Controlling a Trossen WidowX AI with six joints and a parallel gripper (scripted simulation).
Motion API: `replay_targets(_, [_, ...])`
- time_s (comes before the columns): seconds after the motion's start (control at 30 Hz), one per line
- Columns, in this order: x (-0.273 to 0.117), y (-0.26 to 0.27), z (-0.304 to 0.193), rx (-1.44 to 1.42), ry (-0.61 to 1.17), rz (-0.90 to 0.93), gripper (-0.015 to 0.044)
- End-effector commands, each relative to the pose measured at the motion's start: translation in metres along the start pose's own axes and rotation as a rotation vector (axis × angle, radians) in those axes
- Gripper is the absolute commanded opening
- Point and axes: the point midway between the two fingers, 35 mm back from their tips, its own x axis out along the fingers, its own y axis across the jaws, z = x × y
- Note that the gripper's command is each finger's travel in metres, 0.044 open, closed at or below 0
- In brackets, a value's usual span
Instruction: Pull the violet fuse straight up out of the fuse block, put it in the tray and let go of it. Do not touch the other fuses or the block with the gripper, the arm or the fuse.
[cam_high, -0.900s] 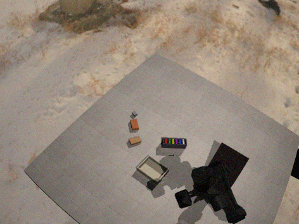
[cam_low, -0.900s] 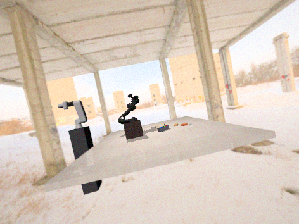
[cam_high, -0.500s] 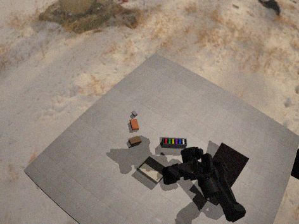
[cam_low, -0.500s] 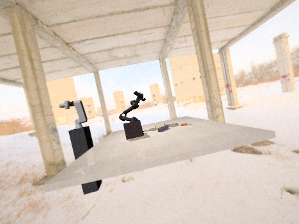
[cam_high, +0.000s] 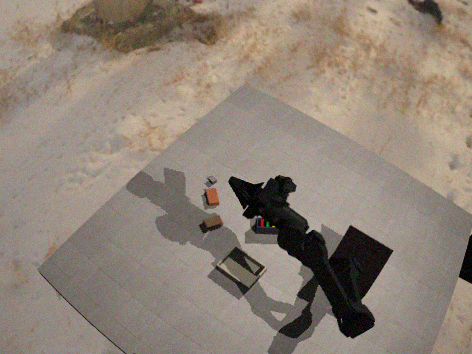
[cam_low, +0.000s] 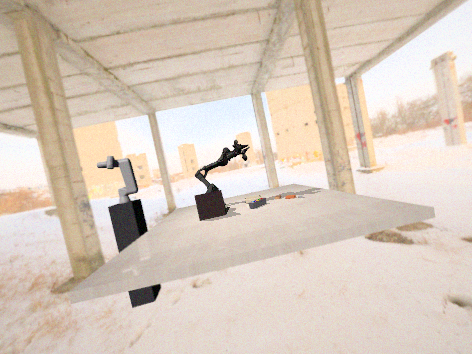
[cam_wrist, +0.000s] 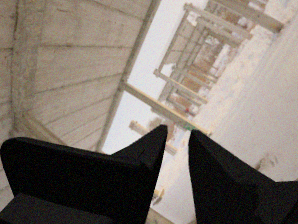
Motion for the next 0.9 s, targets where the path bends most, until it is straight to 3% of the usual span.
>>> replay_targets(0.0, [0.015,-0.042,0.026,-0.097,-0.052,-0.177,0.0071])
replay_targets(0.23, [0.018,-0.141,0.076,-0.267,-0.088,-0.591,0.0071])
replay_targets(0.47, [-0.014,-0.237,0.111,-0.376,0.012,-1.022,0.0071])
replay_targets(0.73, [-0.083,-0.323,0.127,-0.355,0.323,-1.466,0.0071])
replay_targets(0.87, [-0.123,-0.352,0.125,-0.244,0.587,-1.627,0.0071])
